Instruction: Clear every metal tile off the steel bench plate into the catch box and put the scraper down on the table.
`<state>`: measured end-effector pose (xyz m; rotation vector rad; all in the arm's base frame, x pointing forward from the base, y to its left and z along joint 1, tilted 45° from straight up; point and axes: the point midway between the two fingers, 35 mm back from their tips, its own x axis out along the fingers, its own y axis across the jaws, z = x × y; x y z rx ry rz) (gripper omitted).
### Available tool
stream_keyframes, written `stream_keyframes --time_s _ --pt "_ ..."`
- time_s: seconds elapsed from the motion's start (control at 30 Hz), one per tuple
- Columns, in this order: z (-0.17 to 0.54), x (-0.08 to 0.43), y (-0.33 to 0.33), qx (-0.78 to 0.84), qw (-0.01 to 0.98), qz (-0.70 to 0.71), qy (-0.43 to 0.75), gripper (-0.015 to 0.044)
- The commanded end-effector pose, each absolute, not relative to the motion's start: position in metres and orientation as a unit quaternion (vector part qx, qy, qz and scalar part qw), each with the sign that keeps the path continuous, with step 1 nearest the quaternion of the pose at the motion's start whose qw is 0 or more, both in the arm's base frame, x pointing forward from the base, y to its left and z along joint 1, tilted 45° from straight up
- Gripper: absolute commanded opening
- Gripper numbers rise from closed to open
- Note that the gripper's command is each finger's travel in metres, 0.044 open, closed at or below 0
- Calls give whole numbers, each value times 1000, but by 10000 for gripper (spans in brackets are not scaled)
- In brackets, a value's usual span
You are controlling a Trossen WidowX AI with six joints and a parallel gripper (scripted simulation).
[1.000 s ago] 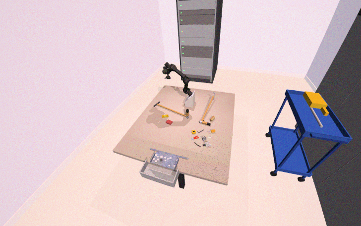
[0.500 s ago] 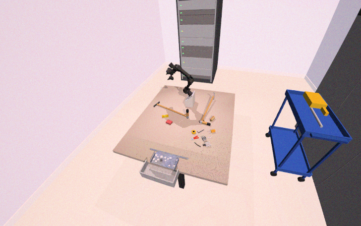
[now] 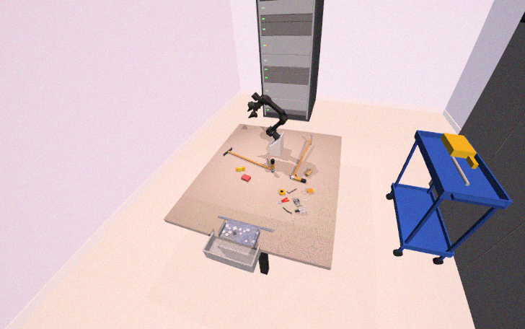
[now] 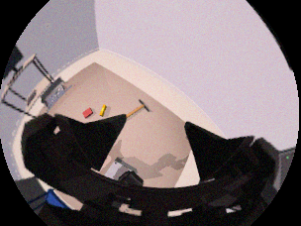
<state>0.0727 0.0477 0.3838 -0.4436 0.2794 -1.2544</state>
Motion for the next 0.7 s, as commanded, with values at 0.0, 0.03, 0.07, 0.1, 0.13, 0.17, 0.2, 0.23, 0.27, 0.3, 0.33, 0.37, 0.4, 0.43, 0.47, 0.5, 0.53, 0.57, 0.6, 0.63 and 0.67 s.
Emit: stream_keyframes --time_s 0.0,0.03,0.07,0.1,0.13,0.17,0.2,0.23,0.27,0.3,0.33,0.37,0.4,0.43,0.47,0.5,0.53,0.57,0.6,0.63,0.67 --pt "371 71 52 -184 792 -571 112 440" --pt "368 70 53 -179 796 -568 107 440" --pt "365 70 54 -174 799 -566 103 440" --pt "363 69 55 -172 801 -565 101 440" --pt "363 69 55 -171 802 -564 100 440" --pt "363 69 55 -171 802 -564 100 440" --pt "362 69 55 -170 802 -564 102 440" --pt "359 69 55 -167 802 -563 106 440" --pt "358 69 55 -166 803 -563 108 440" --pt "358 69 55 -166 803 -563 108 440" --pt "358 69 55 -166 803 -563 108 440" --pt "358 69 55 -166 803 -563 108 440" --pt "358 69 55 -166 803 -563 108 440" --pt "358 69 55 -166 803 -563 108 440" --pt "358 69 55 -166 803 -563 108 440" --pt "358 69 55 -166 803 -563 108 440" --pt "358 69 55 -166 803 -563 108 440" --pt "358 69 55 -166 803 -563 108 440" --pt "358 69 55 -166 803 -563 108 440" --pt "358 69 55 -166 803 -563 108 440" --pt "358 69 55 -166 803 -563 108 440"
